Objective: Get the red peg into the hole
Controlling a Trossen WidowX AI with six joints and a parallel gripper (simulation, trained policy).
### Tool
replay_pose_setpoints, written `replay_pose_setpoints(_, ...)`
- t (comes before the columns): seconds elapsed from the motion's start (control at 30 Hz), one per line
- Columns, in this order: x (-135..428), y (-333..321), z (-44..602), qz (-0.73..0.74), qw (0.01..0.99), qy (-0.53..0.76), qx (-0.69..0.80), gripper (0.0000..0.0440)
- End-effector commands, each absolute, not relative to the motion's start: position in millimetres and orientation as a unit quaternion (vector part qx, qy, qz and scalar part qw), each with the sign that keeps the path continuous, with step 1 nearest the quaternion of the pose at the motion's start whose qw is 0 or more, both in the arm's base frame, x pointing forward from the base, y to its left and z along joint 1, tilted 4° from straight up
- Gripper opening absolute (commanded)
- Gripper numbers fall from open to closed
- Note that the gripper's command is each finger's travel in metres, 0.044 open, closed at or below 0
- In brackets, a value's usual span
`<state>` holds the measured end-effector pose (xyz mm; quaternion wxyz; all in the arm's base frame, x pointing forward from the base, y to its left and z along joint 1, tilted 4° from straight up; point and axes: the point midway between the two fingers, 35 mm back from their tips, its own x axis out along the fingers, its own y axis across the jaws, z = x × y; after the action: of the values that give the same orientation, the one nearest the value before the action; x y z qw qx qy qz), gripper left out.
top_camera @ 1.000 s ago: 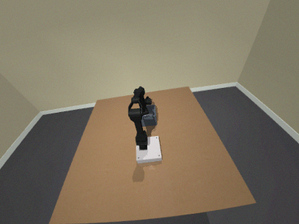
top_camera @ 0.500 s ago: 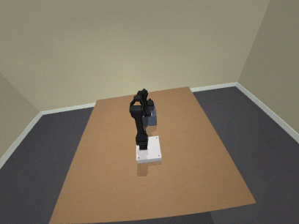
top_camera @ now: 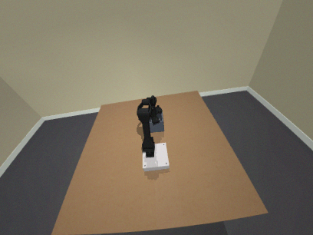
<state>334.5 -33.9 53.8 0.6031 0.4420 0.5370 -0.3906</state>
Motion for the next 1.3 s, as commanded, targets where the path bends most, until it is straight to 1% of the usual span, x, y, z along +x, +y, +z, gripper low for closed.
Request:
replay_pose_setpoints(0.0,335.7,-34.7,45.1,-0.389,0.603,0.544,0.435,0.0)
replay_pose_setpoints(0.07,336.4,-36.1,42.4,-0.39,0.603,0.546,0.431,0.001)
replay_pose_setpoints(0.23,335.7,-37.2,35.2,-0.392,0.599,0.557,0.42,0.0099)
replay_pose_setpoints(0.27,335.9,-37.2,34.6,-0.392,0.598,0.559,0.419,0.0111)
replay_pose_setpoints(0.33,336.3,-35.5,34.9,-0.388,0.594,0.564,0.423,0.0111)
replay_pose_setpoints(0.37,336.7,-35.4,35.7,-0.386,0.591,0.566,0.426,0.0118)
replay_pose_setpoints(0.43,338.4,-36.0,37.7,-0.382,0.585,0.57,0.433,0.0146)
replay_pose_setpoints(0.53,341.9,-36.8,44.5,-0.374,0.576,0.575,0.445,0.017)
replay_pose_setpoints(0.63,343.8,-38.1,49.8,-0.366,0.566,0.579,0.458,0.0175)
replay_pose_setpoints(0.97,347.6,-42.3,65.2,-0.343,0.538,0.592,0.493,0.0219)
replay_pose_setpoints(1.03,348.8,-43.2,69.1,-0.339,0.534,0.592,0.499,0.0219)
replay_pose_setpoints(1.1,349.6,-44.4,72.0,-0.336,0.53,0.593,0.505,0.0231)
replay_pose_setpoints(1.27,352.5,-47.6,80.5,-0.327,0.524,0.591,0.518,0.0244)
